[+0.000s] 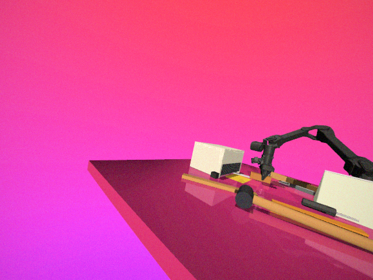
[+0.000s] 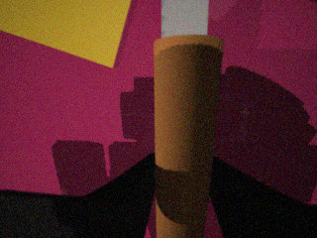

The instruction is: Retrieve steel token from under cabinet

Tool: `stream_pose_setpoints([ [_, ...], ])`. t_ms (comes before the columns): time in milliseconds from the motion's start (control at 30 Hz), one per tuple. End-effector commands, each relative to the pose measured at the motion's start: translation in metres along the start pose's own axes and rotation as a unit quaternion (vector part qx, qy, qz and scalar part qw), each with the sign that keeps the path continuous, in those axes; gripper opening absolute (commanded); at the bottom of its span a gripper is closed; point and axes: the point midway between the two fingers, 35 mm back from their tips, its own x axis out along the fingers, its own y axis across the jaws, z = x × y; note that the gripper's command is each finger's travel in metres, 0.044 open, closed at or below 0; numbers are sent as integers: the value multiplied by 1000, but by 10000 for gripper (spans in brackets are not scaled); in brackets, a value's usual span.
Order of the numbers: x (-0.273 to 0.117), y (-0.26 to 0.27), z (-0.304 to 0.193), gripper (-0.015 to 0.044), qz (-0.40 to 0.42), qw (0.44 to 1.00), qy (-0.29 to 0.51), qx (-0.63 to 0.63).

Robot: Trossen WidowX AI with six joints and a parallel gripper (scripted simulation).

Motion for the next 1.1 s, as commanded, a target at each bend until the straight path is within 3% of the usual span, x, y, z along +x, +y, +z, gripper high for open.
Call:
stream_pose_setpoints([
  [0, 1, 9, 0, 0, 5, 1000, -1, -3],
  [1067, 1, 34, 0, 0, 6, 1000, -1, -3],
])
